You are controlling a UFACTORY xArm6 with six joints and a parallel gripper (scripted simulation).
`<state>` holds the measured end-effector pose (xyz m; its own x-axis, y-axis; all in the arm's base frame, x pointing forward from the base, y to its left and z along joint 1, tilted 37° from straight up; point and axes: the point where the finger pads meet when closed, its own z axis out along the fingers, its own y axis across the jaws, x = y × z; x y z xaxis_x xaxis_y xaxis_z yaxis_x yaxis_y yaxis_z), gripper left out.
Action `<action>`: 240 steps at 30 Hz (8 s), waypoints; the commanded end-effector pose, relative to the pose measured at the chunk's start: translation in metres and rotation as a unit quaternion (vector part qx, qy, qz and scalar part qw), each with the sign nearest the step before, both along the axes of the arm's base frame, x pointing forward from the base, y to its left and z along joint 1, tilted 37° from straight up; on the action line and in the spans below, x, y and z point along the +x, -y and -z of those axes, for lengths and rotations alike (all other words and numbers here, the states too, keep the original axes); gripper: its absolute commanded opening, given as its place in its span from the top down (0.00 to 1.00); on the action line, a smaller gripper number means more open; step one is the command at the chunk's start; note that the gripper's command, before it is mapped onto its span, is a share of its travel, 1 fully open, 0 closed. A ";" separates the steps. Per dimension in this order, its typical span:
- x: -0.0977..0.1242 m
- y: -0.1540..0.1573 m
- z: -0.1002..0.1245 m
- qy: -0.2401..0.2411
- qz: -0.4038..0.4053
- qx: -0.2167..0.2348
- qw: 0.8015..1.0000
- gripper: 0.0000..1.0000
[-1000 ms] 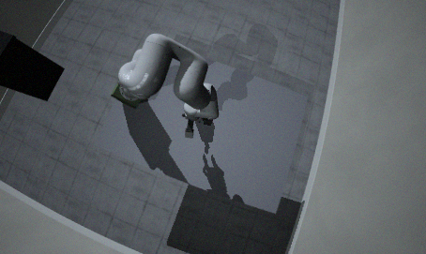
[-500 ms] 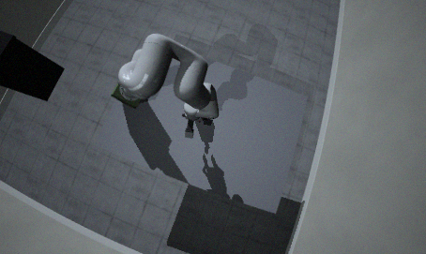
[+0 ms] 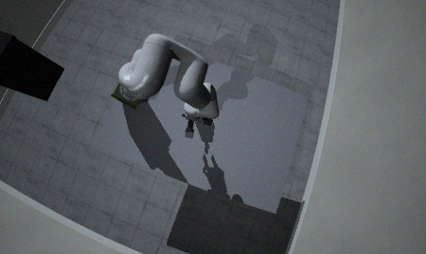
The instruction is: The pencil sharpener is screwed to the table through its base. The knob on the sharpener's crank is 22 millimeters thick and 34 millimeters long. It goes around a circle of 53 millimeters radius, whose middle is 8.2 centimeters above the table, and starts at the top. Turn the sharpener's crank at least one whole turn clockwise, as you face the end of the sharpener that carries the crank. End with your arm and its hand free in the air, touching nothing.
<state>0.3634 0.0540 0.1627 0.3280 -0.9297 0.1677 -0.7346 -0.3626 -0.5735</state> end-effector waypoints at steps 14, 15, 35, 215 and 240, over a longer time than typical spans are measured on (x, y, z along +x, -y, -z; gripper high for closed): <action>0.000 0.000 -0.001 0.001 0.000 0.000 1.000 0.46; 0.001 0.000 -0.001 0.001 0.000 0.000 1.000 0.46; 0.011 -0.001 0.013 0.001 0.000 0.000 1.000 0.46; 0.090 -0.024 0.037 0.001 0.000 0.000 1.000 1.00; 0.092 -0.025 0.041 0.001 0.000 0.000 1.000 1.00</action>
<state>0.4554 0.0779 0.1215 0.3333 -0.9292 0.1599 -0.7417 -0.3631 -0.5639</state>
